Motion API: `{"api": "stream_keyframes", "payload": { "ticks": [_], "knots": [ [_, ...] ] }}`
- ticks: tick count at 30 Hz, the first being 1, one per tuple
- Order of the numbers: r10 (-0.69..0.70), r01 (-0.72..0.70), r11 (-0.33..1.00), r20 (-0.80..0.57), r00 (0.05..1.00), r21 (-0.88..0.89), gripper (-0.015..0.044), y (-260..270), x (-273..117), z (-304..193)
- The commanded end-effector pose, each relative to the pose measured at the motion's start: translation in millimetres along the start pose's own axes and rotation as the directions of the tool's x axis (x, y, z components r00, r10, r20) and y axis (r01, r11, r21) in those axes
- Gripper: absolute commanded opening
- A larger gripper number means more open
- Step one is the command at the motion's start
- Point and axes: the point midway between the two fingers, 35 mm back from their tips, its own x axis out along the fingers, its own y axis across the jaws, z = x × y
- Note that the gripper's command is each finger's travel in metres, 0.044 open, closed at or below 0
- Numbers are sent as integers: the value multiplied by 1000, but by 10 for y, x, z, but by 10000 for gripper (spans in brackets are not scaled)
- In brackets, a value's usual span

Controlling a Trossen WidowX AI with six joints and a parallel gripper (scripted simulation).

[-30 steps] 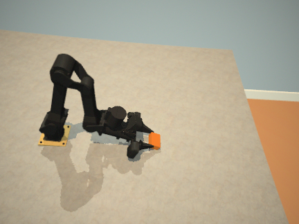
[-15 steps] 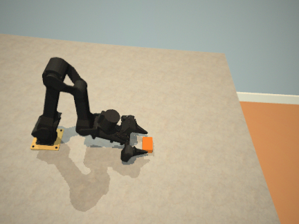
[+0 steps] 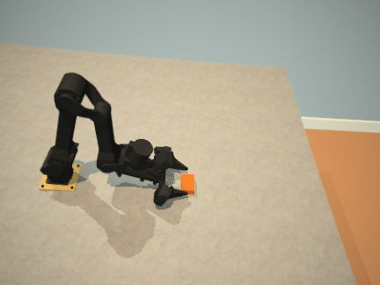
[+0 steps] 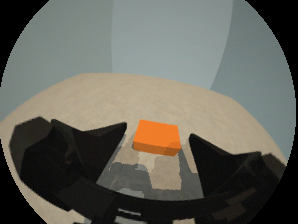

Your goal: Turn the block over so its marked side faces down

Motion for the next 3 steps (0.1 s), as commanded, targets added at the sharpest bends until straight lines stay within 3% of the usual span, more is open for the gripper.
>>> {"api": "stream_keyframes", "payload": {
  "ticks": [1,3],
  "knots": [
    [5,-5,1000,-1,1000,6,440,7,-2,-4],
    [5,-5,1000,-1,1000,6,440,7,-2,-4]
  ]
}}
